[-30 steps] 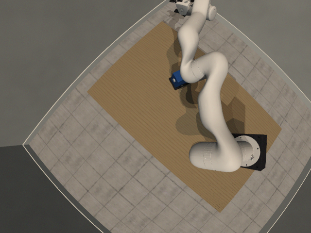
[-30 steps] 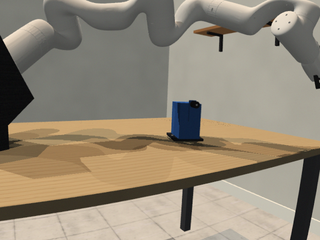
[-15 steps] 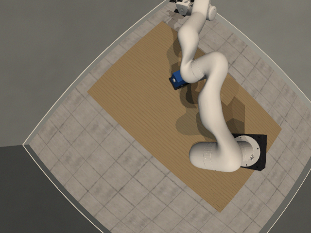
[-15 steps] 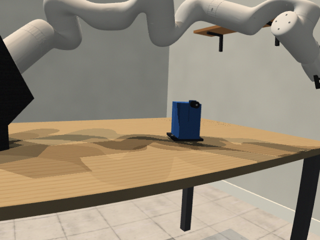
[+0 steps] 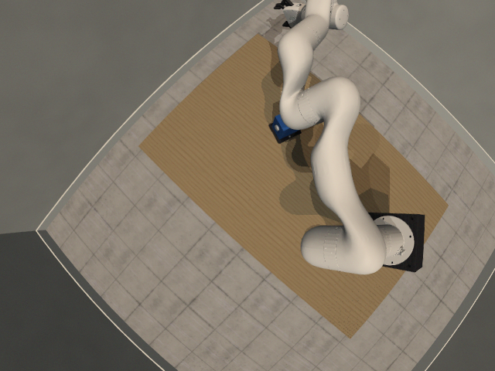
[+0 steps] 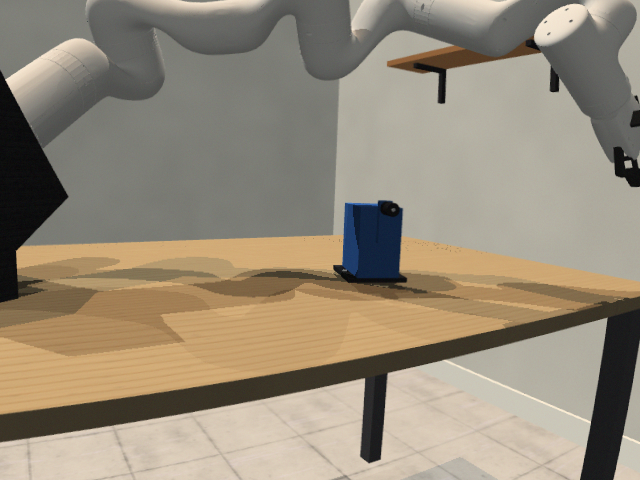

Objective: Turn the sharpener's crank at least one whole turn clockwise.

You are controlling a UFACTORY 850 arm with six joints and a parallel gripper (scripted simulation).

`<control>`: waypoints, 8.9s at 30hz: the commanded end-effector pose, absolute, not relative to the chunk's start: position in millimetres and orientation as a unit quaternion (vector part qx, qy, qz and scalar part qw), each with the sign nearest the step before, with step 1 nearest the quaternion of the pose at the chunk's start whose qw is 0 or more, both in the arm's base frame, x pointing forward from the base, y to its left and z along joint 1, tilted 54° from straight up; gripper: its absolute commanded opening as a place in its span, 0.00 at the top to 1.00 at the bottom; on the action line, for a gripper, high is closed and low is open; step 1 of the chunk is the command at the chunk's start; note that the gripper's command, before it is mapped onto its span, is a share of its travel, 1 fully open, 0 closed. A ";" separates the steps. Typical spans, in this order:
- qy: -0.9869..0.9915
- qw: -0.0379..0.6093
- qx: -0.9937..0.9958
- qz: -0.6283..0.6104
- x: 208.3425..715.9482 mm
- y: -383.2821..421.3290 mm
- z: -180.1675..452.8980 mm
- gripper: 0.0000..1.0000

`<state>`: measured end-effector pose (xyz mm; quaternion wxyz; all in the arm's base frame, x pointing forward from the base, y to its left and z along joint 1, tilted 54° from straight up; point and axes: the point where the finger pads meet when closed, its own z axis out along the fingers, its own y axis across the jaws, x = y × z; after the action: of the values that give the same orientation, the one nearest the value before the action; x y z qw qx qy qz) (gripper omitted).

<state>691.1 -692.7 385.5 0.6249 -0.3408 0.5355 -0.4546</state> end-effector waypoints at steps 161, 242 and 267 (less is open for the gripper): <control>0.768 0.457 -0.449 -0.007 432.7 -377.2 229.6 0.46; 0.768 0.457 -0.449 -0.007 456.0 -364.9 211.7 0.46; 0.768 0.457 -0.449 -0.007 464.3 -360.2 204.8 0.46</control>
<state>462.3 -360.6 206.0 0.4566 -0.4489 0.7681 -0.0059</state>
